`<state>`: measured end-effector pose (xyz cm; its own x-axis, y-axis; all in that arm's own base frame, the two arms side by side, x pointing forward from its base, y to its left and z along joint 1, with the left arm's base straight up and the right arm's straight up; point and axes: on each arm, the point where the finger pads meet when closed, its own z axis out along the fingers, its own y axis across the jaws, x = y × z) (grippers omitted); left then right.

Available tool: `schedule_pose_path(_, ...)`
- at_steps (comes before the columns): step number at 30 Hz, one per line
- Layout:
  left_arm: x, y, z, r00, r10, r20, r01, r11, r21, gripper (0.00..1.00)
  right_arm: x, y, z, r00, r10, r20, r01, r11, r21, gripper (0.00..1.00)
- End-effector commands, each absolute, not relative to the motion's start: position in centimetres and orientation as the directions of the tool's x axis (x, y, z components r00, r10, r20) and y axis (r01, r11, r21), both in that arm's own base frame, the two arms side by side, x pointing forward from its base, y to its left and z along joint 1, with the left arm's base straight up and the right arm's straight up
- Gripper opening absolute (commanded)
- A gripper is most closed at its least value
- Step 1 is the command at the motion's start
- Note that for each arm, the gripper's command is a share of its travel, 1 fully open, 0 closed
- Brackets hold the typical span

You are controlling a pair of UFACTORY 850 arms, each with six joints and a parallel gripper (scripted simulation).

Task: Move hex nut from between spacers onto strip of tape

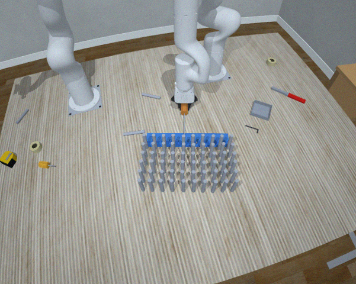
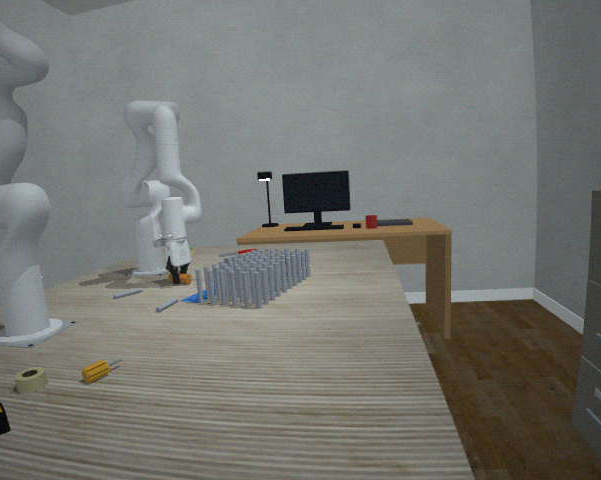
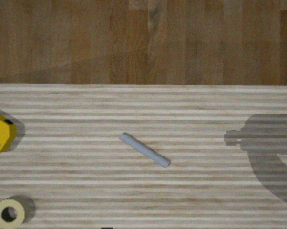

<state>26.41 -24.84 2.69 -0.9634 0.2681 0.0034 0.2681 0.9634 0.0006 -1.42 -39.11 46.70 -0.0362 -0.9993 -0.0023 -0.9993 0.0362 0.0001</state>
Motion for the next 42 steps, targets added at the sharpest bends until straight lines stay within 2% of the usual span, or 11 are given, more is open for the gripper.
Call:
schedule_pose_path(1, 26.46, -24.88, 2.72, -0.963, 0.268, 0.002, 0.268, 0.963, 0.000, 0.00, -1.42, -39.16, 46.80, -0.036, -0.999, 0.000, -0.999, 0.036, 0.000, 1.00)
schedule_pose_path(18, 26.46, -24.88, 2.72, -0.963, 0.268, 0.002, 0.268, 0.963, 0.000, 0.00, -1.42, -39.16, 46.80, -0.036, -0.999, 0.000, -0.999, 0.036, 0.000, 1.00)
schedule_pose_path(19, 26.46, -24.88, 2.72, -0.963, 0.268, 0.002, 0.268, 0.963, 0.000, 0.65, -1.42, -39.16, 46.80, -0.036, -0.999, 0.000, -0.999, 0.036, 0.000, 1.00)
schedule_pose_path(42, 26.46, -24.88, 2.72, -0.963, 0.268, 0.002, 0.268, 0.963, 0.000, 0.65, -1.42, -39.16, 46.80, -0.036, -0.999, 0.000, -0.999, 0.036, 0.000, 1.00)
